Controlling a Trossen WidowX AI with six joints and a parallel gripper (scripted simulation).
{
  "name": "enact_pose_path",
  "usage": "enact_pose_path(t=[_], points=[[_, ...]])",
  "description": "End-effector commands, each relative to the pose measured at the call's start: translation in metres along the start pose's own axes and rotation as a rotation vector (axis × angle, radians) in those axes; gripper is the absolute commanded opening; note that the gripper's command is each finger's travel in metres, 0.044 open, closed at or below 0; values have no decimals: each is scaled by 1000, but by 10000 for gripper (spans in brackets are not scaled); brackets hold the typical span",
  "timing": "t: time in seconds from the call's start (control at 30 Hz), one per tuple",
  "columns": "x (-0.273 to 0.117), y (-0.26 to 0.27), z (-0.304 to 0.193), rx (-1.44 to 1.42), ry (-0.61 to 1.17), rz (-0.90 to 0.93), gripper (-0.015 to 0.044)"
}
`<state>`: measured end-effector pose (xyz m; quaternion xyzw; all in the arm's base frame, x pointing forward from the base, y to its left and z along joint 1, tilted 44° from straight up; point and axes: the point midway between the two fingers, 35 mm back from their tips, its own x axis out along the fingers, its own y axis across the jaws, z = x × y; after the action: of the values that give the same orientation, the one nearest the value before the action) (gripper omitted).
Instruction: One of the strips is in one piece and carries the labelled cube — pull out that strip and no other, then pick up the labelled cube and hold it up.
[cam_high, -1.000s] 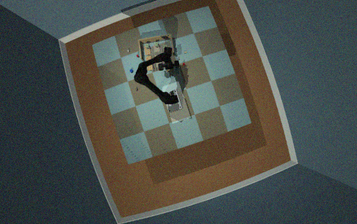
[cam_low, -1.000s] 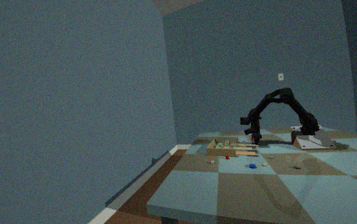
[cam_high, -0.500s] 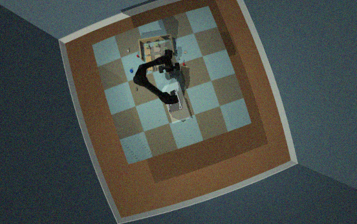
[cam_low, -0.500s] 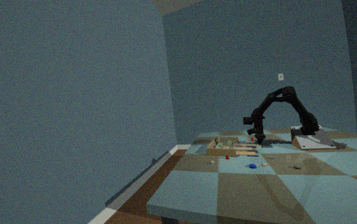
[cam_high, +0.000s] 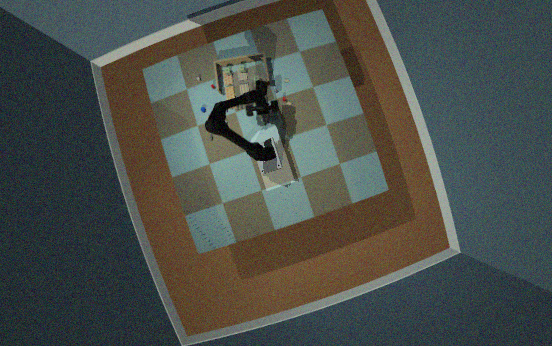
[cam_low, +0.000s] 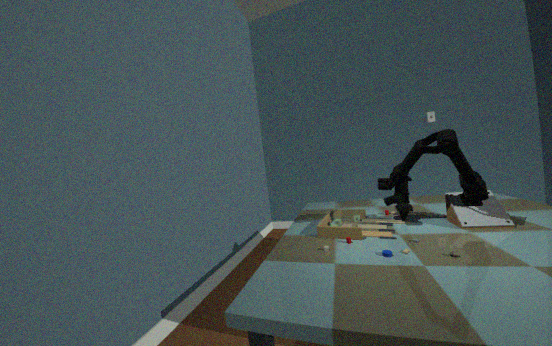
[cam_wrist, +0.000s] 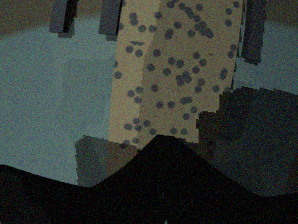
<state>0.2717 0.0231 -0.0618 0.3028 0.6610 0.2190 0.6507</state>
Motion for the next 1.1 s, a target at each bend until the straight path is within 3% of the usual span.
enact_pose_path(t=[0.0, 1.07], points=[[4, -1, -14, 7, 25, -1, 0], [4, -1, -61, 9, 27, -1, 0]])
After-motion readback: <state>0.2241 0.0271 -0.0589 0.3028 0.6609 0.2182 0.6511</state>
